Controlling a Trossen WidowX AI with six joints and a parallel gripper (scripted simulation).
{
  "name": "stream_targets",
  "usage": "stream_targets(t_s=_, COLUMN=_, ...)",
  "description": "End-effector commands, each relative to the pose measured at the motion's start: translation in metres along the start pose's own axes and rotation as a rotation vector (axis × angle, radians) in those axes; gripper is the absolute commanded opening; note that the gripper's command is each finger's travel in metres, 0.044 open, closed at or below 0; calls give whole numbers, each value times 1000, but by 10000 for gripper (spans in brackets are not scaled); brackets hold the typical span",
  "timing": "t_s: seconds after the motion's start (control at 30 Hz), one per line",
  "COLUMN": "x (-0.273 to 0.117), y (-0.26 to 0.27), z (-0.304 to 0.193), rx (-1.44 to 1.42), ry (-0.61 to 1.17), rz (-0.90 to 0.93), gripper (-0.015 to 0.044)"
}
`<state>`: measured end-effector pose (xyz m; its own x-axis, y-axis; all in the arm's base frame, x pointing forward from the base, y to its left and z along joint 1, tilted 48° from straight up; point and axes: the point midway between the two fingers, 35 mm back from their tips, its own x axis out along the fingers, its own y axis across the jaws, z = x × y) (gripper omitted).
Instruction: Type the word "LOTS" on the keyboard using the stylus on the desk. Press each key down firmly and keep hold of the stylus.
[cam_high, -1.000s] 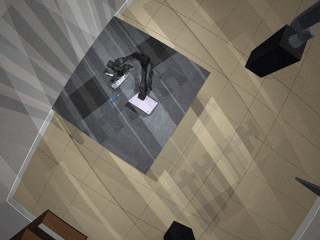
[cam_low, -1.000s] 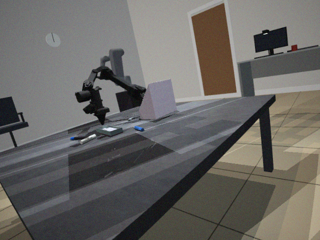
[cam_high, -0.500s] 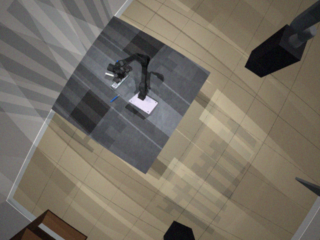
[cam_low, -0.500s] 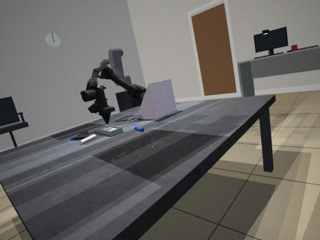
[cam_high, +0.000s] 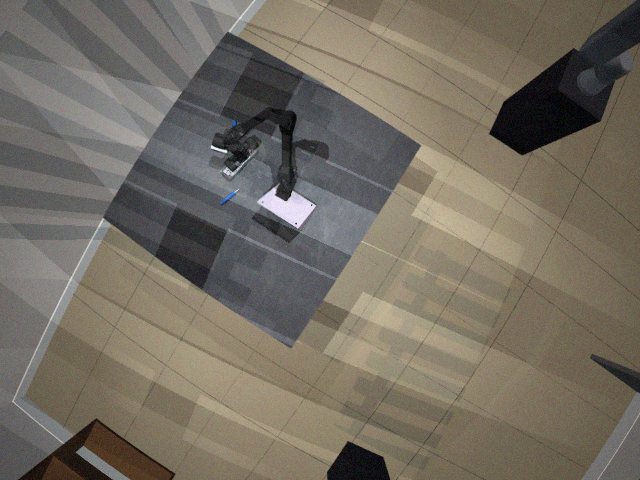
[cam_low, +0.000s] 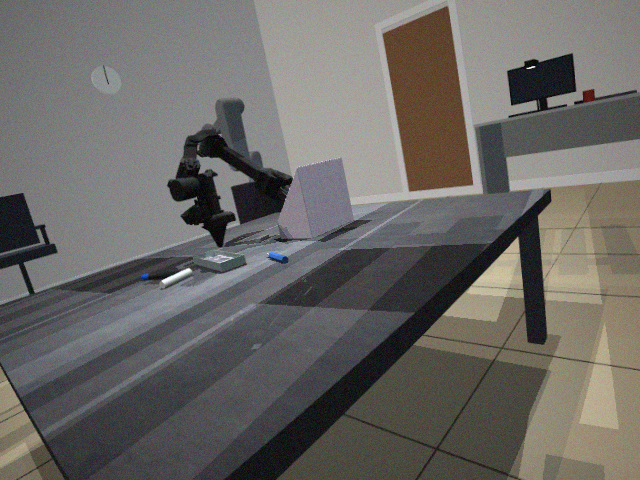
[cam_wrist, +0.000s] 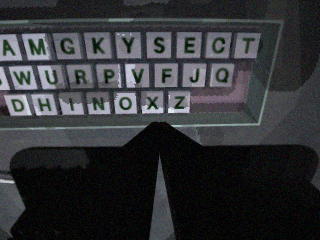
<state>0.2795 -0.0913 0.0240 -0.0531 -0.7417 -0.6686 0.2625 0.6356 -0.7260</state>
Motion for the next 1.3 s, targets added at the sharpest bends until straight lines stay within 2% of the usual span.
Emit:
stream_targets(t_s=0.0, x=-1, y=49, z=-1, rx=-13, ry=0, rz=7, gripper=0)
stream_targets(t_s=0.1, x=0, y=69, z=-4, rx=-12, ry=0, rz=5, gripper=0)
stream_targets(t_s=0.57, x=0, y=69, z=-4, rx=-12, ry=0, rz=5, gripper=0)
stream_targets(t_s=0.63, x=-10, y=70, z=-3, rx=-13, ry=0, rz=7, gripper=0)
stream_targets(t_s=0.77, x=-58, y=70, z=-3, rx=-13, ry=1, rz=8, gripper=0)
stream_targets(t_s=1.13, x=-55, y=71, z=-3, rx=-17, ry=-3, rz=7, gripper=0)
stream_targets(t_s=1.27, x=-52, y=79, z=-5, rx=-76, ry=-6, rz=29, gripper=105)
